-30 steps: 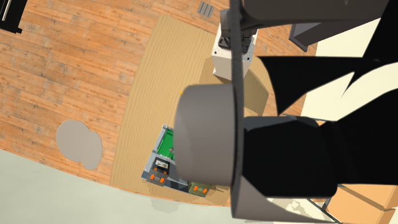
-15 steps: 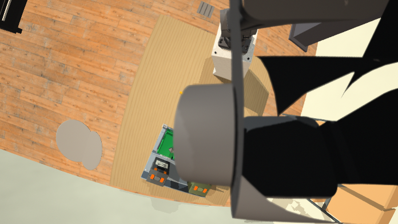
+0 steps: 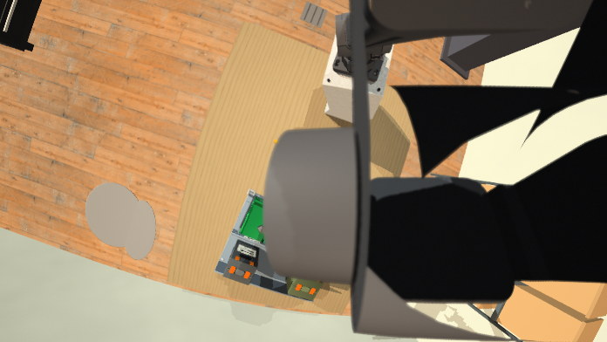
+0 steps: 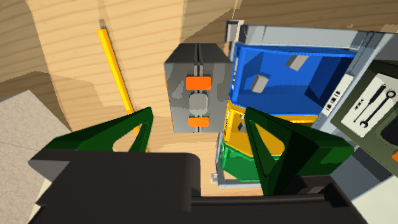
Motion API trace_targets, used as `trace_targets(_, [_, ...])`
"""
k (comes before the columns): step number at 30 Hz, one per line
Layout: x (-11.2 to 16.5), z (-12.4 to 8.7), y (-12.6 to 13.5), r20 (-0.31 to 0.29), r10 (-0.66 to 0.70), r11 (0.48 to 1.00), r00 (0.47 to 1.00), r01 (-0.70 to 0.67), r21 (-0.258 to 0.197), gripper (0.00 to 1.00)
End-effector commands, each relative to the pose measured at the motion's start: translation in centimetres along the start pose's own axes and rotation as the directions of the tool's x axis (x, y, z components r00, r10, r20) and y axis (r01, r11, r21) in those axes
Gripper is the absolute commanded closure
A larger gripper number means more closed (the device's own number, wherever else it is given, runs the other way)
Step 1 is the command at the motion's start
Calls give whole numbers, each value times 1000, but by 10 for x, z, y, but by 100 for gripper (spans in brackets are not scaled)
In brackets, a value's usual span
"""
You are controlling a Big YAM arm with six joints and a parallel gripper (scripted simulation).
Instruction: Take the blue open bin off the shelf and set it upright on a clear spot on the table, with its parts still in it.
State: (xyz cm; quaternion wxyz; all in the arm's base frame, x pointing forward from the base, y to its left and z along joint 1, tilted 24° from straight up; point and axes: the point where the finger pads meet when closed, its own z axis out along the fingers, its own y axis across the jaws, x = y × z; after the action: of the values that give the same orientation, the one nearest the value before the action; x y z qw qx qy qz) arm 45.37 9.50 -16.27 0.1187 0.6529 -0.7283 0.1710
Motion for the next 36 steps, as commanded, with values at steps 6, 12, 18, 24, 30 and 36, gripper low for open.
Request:
trace_targets(6, [10, 18, 5, -12, -1, 1000, 1000, 1, -20, 0])
trace_targets(12, [10, 26, 6, -12, -1, 1000, 1000, 1, -20, 0])
trace_targets(18, [10, 34, 6, -12, -1, 1000, 1000, 1, -20, 0])
trace_targets(24, [10, 43, 6, -12, -1, 1000, 1000, 1, -20, 0])
trace_targets(30, [10, 53, 7, -12, -1, 1000, 1000, 1, -21, 0])
trace_targets(36, [9, 57, 3, -9, 2, 1000, 1000, -2, -14, 0])
